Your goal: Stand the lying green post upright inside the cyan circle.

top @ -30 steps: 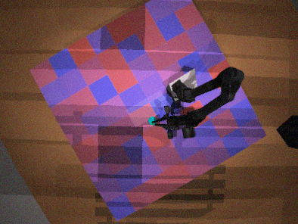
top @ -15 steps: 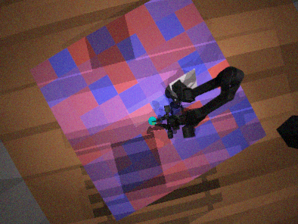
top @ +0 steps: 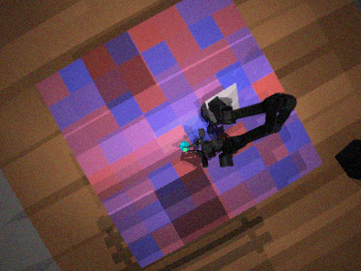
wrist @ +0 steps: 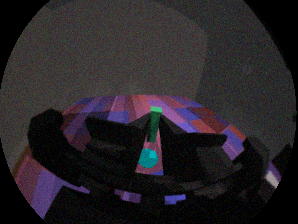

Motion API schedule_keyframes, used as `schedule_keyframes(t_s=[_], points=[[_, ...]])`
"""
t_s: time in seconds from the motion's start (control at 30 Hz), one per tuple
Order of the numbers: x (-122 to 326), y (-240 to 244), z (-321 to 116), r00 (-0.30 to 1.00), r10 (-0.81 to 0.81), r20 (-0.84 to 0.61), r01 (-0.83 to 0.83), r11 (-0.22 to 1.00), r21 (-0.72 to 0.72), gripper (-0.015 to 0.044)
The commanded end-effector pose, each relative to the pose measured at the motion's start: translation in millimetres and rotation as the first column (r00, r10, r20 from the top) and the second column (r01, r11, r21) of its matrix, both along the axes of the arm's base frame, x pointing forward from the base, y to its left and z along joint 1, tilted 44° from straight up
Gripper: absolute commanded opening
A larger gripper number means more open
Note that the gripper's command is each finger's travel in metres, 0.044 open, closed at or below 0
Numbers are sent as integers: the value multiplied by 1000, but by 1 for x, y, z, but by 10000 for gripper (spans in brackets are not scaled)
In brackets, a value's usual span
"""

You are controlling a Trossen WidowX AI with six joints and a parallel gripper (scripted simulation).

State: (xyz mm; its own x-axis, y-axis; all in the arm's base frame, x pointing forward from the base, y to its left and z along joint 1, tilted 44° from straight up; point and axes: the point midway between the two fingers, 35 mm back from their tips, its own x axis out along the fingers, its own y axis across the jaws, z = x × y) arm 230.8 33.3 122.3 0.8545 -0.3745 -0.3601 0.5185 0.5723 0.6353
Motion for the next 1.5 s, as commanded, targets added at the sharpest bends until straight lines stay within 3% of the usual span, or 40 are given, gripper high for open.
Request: schedule_keyframes(t_s=[0.0,1.47], points=[[2,6,-6,1000,-5,0,5,1000,4,23],[6,58,-65,1000,2,2,-2,1000,-6,23]])
